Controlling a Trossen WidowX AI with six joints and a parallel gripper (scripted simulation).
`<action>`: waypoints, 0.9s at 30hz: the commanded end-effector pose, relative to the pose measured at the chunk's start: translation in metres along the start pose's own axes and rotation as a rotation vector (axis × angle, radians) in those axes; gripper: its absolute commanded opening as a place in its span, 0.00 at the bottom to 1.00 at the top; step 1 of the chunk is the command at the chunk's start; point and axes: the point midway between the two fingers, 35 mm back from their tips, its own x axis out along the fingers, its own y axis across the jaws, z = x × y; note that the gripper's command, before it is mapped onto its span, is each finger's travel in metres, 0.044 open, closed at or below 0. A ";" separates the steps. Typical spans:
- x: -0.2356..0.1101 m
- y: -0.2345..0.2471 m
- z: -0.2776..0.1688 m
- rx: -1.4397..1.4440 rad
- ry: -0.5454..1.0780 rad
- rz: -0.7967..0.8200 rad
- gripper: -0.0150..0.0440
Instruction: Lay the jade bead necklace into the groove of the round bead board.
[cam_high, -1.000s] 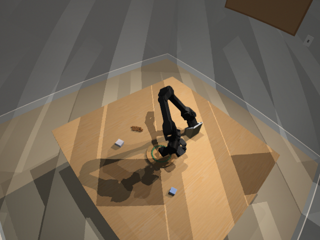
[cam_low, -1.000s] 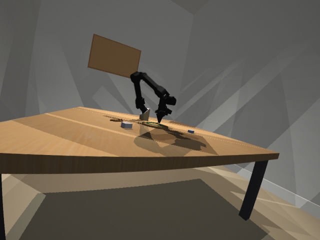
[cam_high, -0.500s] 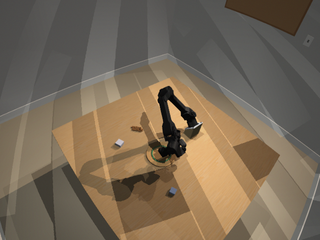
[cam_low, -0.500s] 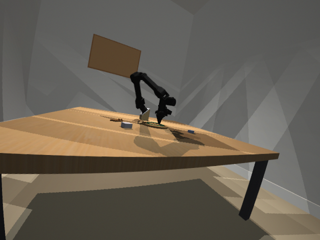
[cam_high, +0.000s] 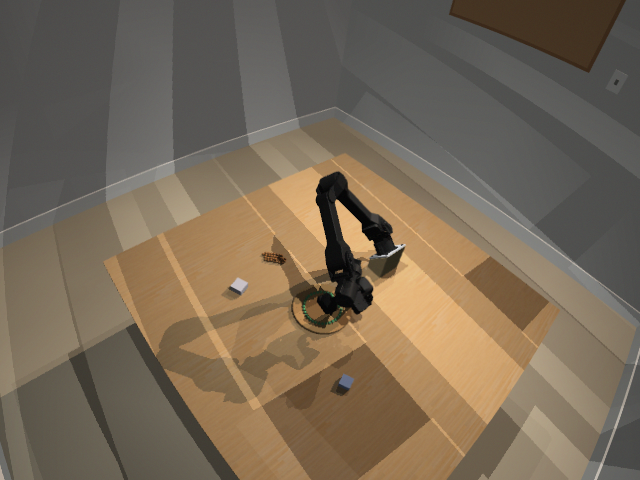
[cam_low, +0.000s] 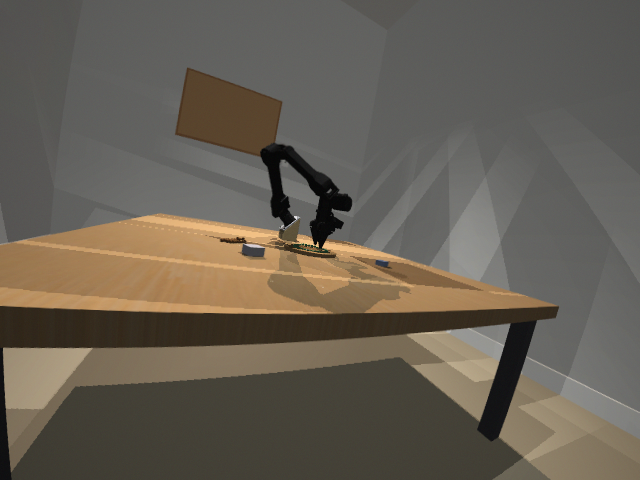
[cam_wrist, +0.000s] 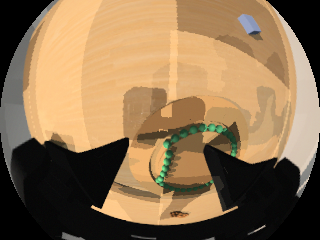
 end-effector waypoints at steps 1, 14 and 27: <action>-0.003 -0.001 0.001 0.006 -0.005 0.000 1.00; -0.003 -0.001 0.001 0.006 -0.005 0.000 1.00; -0.034 0.001 -0.059 0.195 -0.003 0.002 0.51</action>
